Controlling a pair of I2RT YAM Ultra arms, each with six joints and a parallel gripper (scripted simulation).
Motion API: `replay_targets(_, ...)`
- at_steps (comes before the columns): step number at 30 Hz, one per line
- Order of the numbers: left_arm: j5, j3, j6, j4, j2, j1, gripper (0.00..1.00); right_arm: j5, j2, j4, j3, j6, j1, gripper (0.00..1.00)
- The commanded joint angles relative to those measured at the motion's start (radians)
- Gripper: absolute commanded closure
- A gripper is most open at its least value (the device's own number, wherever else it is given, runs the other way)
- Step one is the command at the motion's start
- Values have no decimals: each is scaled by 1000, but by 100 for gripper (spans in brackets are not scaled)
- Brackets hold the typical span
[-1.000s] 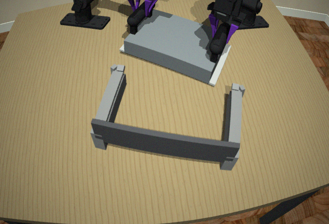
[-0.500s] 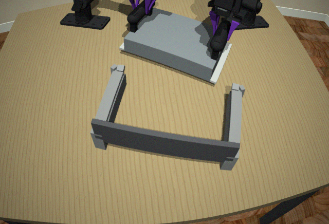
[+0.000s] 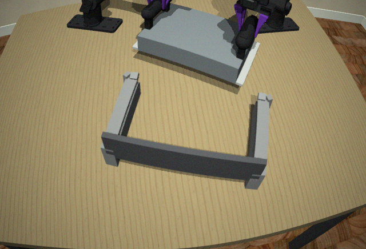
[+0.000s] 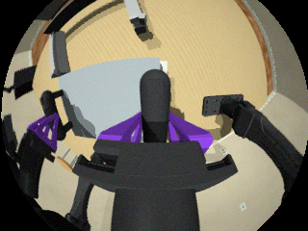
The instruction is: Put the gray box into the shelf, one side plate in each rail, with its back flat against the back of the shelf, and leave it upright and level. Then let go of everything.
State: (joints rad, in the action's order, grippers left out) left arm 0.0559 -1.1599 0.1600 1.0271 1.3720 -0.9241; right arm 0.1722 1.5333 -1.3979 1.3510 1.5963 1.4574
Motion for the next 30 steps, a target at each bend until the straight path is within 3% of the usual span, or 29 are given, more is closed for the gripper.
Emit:
replay_targets(1, 42, -94, -19, 19, -60, -12, 84, 73, -53, -45, 100, 16, 16, 84)
replay_targets(12, 64, -71, 80, -13, -86, 11, 84, 77, -40, 13, 130, -128, -37, 84)
replay_targets(30, 74, -51, 102, -9, -105, 0, 84, 68, -37, 23, 133, -164, -61, 84)
